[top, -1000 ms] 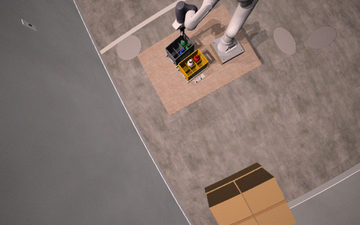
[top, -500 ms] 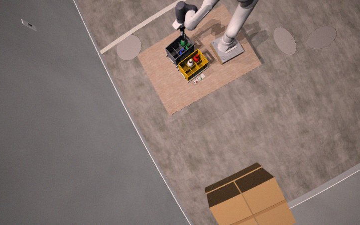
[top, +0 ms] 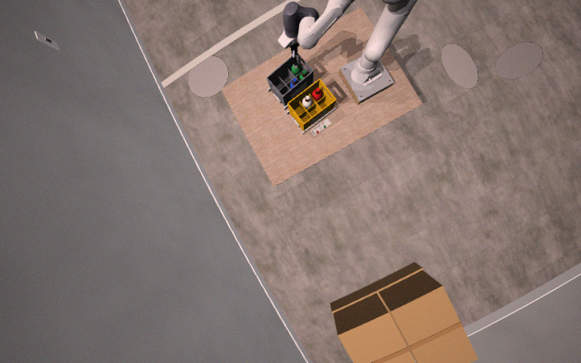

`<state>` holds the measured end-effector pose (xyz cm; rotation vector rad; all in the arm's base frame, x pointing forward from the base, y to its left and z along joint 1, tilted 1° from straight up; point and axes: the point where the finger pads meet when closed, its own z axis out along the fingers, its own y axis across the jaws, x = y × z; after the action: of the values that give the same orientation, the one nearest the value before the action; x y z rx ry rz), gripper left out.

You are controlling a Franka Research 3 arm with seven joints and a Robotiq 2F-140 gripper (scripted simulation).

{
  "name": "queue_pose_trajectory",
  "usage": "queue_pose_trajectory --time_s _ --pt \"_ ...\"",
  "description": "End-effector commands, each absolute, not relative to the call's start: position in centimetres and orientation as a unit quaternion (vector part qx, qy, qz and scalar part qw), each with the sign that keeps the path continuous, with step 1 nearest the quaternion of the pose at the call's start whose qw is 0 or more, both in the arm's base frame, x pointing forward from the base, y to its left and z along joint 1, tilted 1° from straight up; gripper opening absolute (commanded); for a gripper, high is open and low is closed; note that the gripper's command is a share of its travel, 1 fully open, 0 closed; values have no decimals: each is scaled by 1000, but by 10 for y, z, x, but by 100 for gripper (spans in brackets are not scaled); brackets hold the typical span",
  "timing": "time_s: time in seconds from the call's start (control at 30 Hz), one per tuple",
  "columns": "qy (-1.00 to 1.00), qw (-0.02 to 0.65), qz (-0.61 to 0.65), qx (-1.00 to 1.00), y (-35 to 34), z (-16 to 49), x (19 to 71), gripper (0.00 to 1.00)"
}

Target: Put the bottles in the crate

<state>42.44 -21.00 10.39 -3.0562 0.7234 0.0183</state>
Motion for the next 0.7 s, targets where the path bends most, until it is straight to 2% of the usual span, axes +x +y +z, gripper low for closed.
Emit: queue_pose_trajectory --time_s 0.0,0.67 --pt "232 0 6 -973 -210 105 425 0" --pt "232 0 6 -973 -210 135 425 0"
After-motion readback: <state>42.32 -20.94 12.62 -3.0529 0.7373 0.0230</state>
